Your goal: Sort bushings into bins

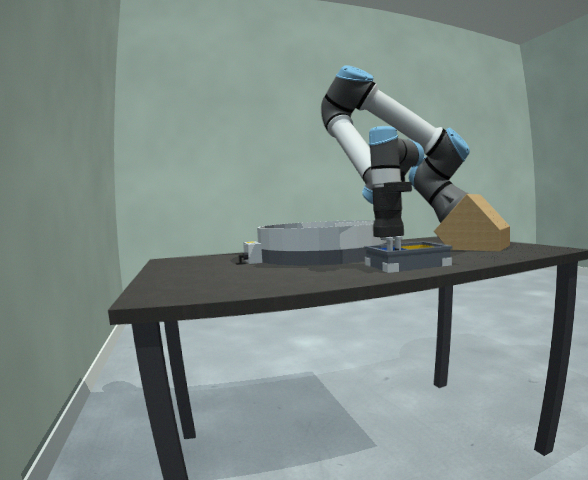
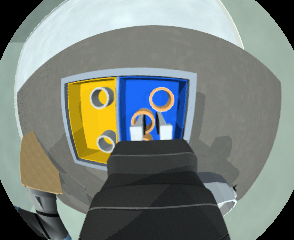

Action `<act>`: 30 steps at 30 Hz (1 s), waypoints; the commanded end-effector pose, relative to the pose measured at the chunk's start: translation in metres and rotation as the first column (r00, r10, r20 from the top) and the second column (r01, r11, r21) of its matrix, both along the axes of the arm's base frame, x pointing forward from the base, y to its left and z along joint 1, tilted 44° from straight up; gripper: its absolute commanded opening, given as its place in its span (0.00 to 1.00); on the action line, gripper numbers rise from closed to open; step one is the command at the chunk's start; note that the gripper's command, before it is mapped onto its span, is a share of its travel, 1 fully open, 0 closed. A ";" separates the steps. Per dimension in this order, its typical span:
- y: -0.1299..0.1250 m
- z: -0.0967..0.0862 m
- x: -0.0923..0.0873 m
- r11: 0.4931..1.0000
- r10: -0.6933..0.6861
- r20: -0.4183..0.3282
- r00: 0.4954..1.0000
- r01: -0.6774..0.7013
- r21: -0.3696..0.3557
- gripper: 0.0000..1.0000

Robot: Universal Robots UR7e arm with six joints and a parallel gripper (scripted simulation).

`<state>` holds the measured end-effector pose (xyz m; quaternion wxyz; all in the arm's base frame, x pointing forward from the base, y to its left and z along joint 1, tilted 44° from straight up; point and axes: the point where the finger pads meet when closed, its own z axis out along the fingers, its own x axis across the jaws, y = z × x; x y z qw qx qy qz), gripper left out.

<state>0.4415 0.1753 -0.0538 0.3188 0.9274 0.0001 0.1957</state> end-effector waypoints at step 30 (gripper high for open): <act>0.005 0.006 -0.002 1.000 0.001 0.001 1.000 -0.001 0.001 0.42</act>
